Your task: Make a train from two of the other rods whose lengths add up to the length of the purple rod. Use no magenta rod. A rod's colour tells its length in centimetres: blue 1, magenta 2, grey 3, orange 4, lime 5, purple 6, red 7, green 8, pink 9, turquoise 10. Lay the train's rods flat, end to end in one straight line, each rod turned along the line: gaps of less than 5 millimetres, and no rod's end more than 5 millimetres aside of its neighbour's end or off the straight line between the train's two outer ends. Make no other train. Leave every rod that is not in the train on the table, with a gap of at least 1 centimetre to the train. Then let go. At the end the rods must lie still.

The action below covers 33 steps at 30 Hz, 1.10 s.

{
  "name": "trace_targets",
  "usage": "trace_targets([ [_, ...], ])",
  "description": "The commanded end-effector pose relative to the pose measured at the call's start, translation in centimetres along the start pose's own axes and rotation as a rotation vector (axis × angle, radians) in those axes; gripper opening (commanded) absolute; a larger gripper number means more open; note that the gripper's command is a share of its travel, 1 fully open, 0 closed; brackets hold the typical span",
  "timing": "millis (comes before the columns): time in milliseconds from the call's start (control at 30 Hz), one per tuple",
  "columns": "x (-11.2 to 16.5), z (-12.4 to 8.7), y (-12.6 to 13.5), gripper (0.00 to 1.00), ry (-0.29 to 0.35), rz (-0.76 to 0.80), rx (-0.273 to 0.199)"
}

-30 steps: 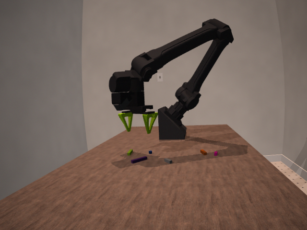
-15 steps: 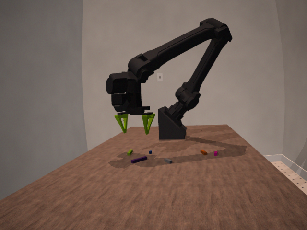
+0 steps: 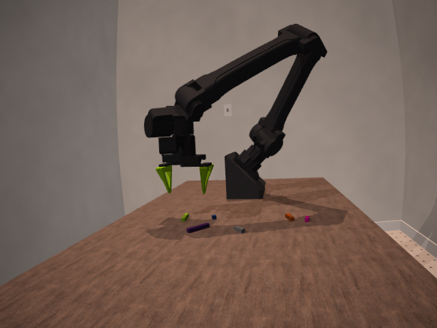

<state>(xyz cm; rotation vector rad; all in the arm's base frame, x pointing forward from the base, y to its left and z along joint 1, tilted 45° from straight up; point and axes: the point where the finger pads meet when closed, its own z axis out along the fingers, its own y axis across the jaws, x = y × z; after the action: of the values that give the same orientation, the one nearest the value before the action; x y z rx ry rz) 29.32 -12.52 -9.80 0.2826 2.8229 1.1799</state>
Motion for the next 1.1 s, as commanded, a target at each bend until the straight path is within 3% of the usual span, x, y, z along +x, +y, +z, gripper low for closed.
trace_targets([
  [0,-2.16,-1.25,-2.14,1.0,-0.048,-0.115,0.025],
  [100,-2.15,-1.08,-2.09,1.0,-0.043,-0.132,0.022],
  [133,-2.17,-1.03,-2.03,0.24,-0.041,-0.134,0.022],
  [1067,-2.17,-1.02,-2.02,0.24,-0.041,-0.134,0.022],
])
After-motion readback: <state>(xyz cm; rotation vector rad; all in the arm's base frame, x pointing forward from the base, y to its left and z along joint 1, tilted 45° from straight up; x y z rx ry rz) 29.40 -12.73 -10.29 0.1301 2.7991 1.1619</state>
